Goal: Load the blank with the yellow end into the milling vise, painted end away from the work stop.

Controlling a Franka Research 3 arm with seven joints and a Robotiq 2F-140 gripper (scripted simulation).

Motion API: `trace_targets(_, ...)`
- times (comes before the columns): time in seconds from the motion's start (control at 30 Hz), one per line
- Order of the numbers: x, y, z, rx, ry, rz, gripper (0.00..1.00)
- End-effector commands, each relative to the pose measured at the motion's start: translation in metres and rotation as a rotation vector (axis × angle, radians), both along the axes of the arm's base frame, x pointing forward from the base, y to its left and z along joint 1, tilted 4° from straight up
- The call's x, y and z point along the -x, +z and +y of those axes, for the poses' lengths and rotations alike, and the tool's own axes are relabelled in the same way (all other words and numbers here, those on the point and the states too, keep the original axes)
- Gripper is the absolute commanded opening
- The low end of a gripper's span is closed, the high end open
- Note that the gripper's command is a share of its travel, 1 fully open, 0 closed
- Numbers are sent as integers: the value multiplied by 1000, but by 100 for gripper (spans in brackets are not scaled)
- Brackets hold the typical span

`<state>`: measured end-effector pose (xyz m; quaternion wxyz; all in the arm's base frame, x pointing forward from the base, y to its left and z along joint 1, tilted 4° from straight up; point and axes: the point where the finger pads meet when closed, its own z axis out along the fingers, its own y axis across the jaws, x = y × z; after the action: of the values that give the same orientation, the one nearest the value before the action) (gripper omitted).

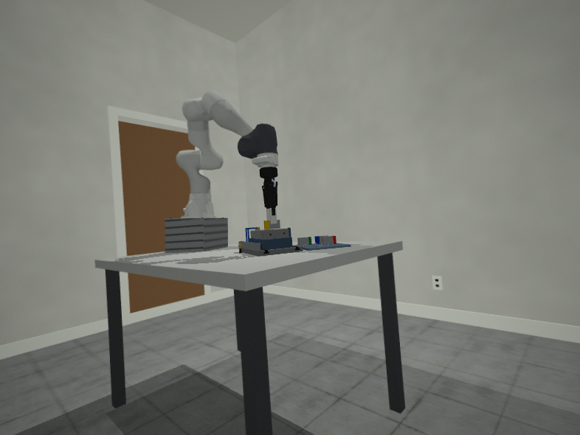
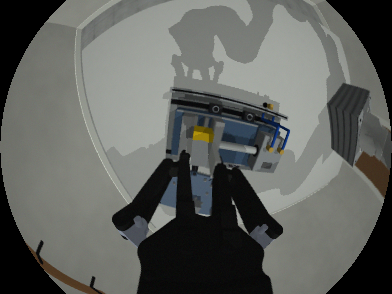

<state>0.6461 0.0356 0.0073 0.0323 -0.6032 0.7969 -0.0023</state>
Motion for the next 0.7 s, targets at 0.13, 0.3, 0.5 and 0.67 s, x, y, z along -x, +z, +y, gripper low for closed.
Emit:
trace_targets(0.13,0,-1,0,0,0,-2,0)
trace_targets(0.3,0,-1,0,0,1,-3,0)
trace_targets(0.5,0,-1,0,0,1,-3,0)
trace_targets(0.67,0,-2,-1,0,0,-2,0)
